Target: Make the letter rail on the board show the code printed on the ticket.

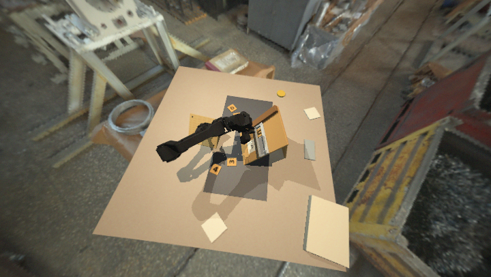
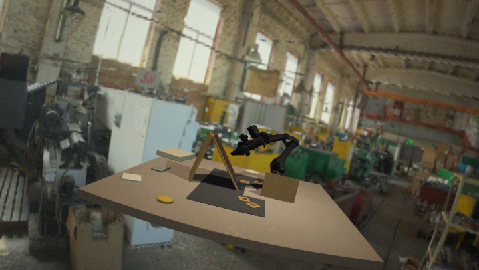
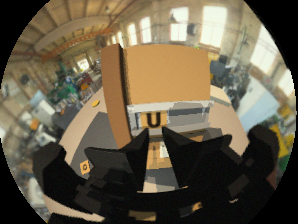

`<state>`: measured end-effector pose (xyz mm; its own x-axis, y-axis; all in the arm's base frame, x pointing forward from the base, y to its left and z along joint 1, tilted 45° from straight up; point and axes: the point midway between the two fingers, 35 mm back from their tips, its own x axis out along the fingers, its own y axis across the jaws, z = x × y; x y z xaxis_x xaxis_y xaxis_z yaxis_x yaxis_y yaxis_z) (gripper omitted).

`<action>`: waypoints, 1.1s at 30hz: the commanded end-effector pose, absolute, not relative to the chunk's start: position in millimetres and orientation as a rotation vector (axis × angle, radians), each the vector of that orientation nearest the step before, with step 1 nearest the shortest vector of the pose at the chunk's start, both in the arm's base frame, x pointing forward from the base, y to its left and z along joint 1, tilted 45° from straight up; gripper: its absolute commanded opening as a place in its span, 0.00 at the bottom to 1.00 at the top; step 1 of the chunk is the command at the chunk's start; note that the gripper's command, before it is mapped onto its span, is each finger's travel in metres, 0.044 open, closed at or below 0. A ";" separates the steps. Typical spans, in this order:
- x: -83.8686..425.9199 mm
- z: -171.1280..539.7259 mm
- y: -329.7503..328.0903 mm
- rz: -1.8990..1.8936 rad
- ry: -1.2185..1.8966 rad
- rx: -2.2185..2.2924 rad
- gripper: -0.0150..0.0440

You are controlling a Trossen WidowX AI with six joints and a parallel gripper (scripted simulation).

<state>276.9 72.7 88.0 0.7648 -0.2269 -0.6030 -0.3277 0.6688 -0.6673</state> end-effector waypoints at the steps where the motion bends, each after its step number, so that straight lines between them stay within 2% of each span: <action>1: 277.0 87.8 72.7 0.063 0.720 -0.856 0.26; 10: 279.2 88.0 73.0 0.059 0.746 -0.857 0.25; 26: 313.1 107.1 61.0 -0.218 1.324 -0.869 0.25; 33: 315.0 110.5 59.0 -0.253 1.367 -0.874 0.25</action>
<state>314.7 61.2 108.9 0.2494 -0.6151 -0.7480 -0.3265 0.6738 -0.6629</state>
